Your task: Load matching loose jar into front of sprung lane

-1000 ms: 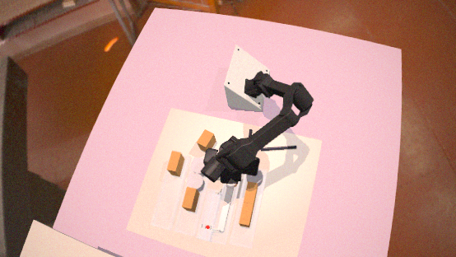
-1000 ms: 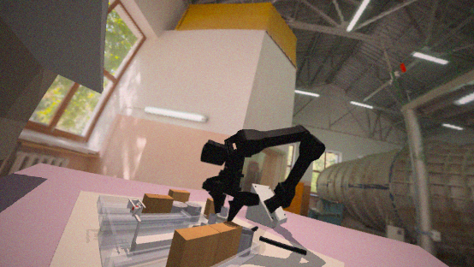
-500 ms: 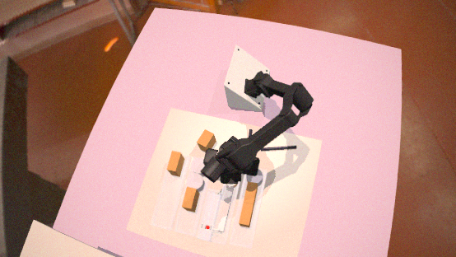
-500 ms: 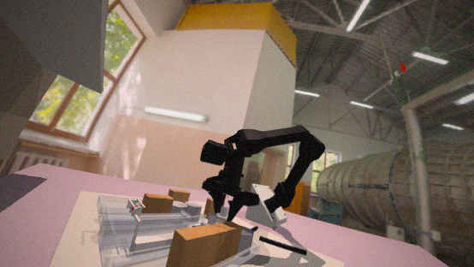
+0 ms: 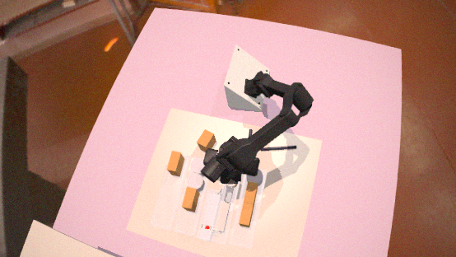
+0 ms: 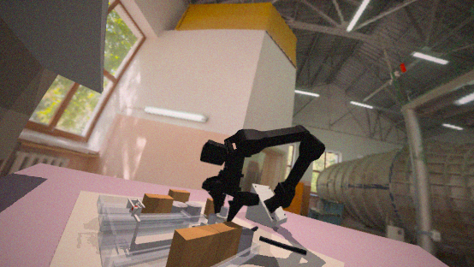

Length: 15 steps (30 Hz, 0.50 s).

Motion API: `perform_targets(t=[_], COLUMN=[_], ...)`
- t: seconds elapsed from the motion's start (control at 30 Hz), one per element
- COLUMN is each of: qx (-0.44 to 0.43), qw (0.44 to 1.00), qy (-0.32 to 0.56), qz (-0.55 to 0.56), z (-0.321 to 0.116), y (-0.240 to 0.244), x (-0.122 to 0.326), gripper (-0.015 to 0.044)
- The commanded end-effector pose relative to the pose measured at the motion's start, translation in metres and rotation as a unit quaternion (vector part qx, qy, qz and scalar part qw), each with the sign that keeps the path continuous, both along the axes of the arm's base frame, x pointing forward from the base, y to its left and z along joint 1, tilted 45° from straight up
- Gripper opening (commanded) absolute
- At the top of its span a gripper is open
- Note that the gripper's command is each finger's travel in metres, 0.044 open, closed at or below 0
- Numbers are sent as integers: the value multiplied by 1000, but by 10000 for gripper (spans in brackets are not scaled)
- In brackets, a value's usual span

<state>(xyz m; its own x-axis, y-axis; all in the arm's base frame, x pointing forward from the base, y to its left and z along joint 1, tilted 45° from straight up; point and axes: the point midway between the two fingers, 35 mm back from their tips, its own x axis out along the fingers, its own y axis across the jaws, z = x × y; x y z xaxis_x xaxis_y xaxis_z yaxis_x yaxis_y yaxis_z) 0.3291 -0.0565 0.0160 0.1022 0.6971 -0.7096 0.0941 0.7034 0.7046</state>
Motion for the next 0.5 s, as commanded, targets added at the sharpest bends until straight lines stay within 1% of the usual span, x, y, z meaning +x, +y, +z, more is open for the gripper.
perform_targets(t=[0.0, 0.47], qx=[0, 0], qw=[1000, 1000], qy=[-16, -16], qz=[-6, -6], z=[4, 4], y=[-3, -4], x=[8, 10], gripper=[0, 0])
